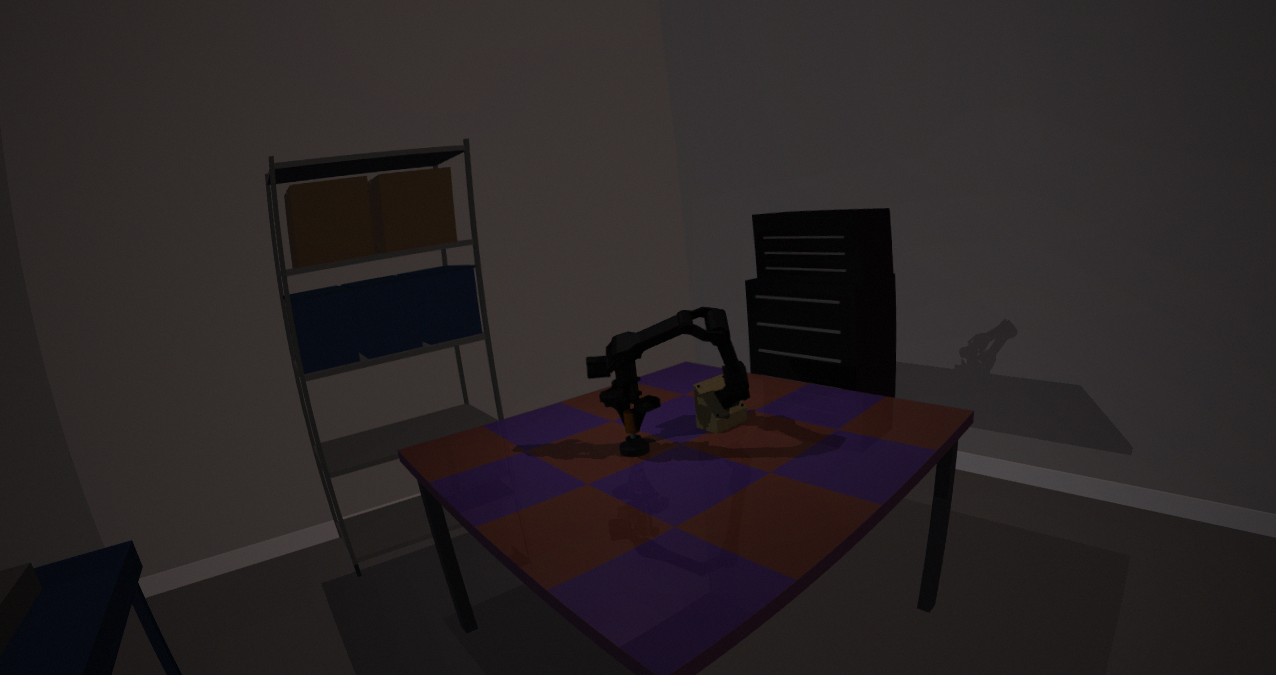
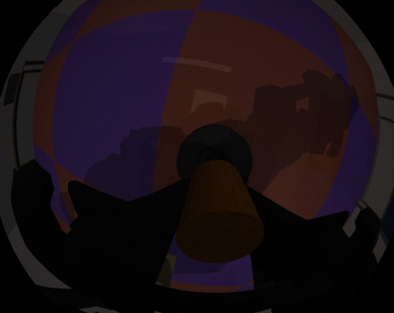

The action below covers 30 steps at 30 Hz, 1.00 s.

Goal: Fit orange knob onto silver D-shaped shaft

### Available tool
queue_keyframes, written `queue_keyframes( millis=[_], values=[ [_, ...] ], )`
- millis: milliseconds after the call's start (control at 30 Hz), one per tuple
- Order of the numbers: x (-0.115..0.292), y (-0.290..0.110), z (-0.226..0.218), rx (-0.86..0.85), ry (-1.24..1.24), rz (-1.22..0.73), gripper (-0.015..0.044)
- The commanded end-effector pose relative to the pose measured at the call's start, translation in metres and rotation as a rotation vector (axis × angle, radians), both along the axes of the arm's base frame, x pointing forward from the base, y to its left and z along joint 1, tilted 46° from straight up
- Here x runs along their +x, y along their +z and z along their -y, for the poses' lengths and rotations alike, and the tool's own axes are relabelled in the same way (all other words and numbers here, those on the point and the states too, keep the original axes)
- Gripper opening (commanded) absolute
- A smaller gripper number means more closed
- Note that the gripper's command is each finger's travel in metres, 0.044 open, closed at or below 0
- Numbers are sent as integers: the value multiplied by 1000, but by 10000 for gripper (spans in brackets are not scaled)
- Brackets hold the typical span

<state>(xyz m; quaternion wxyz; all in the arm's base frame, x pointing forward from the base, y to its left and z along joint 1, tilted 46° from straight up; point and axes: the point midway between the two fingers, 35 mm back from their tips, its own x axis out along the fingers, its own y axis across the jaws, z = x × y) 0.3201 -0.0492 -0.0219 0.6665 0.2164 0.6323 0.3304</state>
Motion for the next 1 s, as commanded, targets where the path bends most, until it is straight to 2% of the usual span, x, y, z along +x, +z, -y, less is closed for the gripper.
queue_keyframes(
  millis=[0, 667, 967],
  values=[
    [1, -1, -1, 1, 15, 21, 0],
    [1, 2, 1, 1, 15, 21, 0],
    [0, 0, 0, 4, 161, 170, 0]
  ],
)
